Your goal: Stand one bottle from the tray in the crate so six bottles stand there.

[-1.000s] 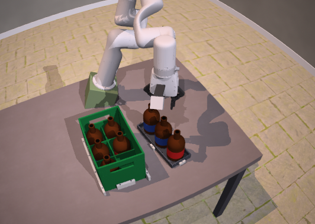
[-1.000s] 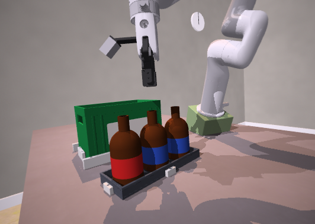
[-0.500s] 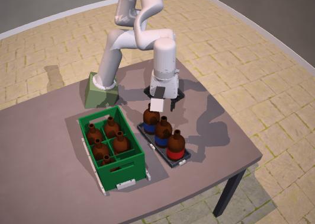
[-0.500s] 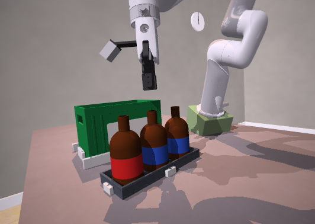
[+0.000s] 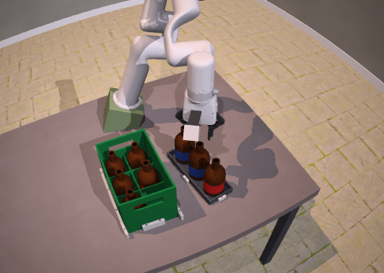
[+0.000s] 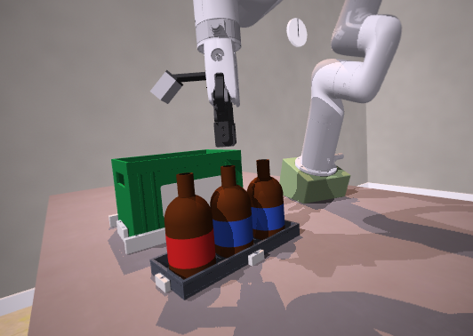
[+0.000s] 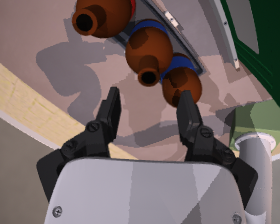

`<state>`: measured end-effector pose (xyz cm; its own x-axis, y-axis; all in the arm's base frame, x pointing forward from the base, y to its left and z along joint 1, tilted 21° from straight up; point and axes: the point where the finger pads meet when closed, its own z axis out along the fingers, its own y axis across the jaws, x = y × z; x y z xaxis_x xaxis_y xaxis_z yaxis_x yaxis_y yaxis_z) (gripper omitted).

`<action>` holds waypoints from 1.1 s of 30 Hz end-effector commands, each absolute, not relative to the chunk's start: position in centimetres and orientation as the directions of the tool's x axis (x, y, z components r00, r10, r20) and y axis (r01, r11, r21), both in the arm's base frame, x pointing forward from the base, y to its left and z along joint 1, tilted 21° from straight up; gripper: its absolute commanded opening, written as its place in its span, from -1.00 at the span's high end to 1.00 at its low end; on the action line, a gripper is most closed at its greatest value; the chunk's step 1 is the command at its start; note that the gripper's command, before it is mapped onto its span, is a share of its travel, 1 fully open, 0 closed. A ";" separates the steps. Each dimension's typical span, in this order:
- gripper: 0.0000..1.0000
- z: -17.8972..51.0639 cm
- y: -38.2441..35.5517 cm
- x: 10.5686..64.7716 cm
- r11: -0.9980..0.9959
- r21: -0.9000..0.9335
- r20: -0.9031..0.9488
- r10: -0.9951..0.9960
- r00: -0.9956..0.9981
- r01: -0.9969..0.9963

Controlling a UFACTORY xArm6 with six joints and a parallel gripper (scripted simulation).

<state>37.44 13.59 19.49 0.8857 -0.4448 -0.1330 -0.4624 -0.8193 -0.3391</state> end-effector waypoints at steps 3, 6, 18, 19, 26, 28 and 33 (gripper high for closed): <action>-0.30 18.9 13.9 37.6 -0.819 -0.342 -0.130 -0.445 0.886 -0.461; -0.30 18.6 14.0 37.6 -0.819 -0.342 -0.130 -0.445 0.886 -0.461; -0.30 18.1 14.2 37.7 -0.819 -0.342 -0.130 -0.445 0.886 -0.461; -0.30 18.0 14.2 37.7 -0.819 -0.342 -0.130 -0.445 0.886 -0.461; -0.30 18.0 14.2 37.7 -0.819 -0.342 -0.130 -0.445 0.886 -0.461; -0.30 18.0 14.2 37.7 -0.819 -0.342 -0.130 -0.445 0.886 -0.461; -0.30 18.0 14.2 37.7 -0.819 -0.342 -0.130 -0.445 0.886 -0.461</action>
